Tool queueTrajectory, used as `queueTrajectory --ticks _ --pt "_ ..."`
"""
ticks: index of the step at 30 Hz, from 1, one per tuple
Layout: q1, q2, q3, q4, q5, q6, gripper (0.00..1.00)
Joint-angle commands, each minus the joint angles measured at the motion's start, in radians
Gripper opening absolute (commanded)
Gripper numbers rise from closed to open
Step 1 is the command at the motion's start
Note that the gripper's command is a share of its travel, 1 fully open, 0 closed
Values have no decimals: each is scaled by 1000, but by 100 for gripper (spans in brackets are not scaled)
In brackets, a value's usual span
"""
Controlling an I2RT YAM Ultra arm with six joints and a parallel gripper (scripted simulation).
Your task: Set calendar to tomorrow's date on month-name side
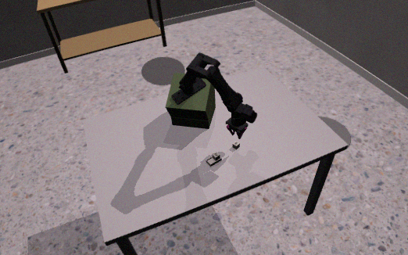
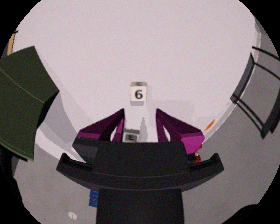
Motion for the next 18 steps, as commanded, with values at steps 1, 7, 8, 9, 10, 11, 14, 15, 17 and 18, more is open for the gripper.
queueTrajectory --ticks 1,7,8,9,10,11,14,15,17,18 --pt "1 7 -2 13 -4 -7 45" --pt "-10 35 -3 45 -6 -19 45" --pt "-10 35 -3 45 -6 -19 45" --pt "-10 35 -3 45 -6 -19 45" --pt "-12 40 -3 51 -6 -21 45" --pt "-14 45 -3 57 -7 -23 45" --pt "-20 60 -2 74 -8 -29 45" --pt "-22 65 -2 79 -8 -31 45" --pt "-25 75 -1 90 -9 -35 45" --pt "-27 80 -1 95 -9 -37 45"
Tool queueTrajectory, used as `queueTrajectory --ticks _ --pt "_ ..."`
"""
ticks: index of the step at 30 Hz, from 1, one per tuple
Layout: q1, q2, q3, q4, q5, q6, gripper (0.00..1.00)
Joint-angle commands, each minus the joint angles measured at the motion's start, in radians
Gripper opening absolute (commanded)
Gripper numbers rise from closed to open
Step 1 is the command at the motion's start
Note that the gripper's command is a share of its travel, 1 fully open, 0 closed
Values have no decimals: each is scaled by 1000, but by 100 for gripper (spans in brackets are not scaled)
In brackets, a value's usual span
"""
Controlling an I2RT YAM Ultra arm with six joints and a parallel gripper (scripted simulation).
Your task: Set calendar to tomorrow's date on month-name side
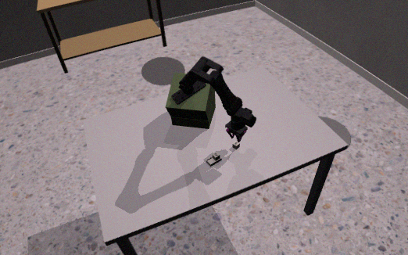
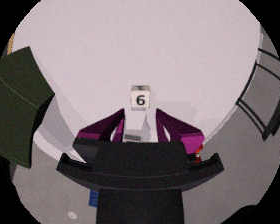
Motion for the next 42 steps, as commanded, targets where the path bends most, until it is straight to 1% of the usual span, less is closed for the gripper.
queueTrajectory --ticks 1,18,42 --pt "1 10 3 20 -9 -10 45" --pt "-17 58 9 68 -13 -28 45" --pt "-18 62 9 73 -13 -30 45"
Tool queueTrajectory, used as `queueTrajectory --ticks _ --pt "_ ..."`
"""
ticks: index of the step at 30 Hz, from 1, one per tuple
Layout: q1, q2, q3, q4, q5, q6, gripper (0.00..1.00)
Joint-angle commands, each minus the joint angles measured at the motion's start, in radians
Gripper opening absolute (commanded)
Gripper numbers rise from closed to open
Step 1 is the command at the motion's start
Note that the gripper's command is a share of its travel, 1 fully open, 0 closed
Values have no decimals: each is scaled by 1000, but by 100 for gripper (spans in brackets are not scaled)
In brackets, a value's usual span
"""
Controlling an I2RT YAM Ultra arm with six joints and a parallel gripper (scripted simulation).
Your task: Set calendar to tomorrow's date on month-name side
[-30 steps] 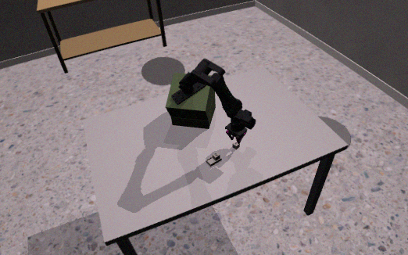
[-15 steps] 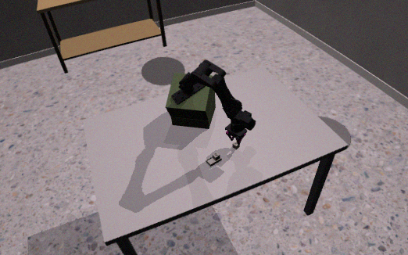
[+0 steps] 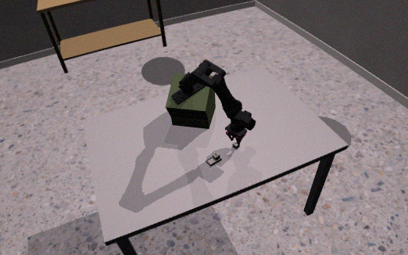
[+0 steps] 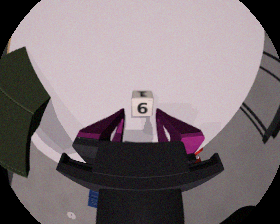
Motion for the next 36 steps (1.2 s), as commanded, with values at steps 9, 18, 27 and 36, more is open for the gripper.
queueTrajectory --ticks 9,18,27,36 --pt "2 -5 9 1 -8 -1 45" --pt "2 -5 9 1 -8 -1 45" --pt "3 -3 14 -2 -8 0 45" --pt "6 2 24 -8 -8 3 45"
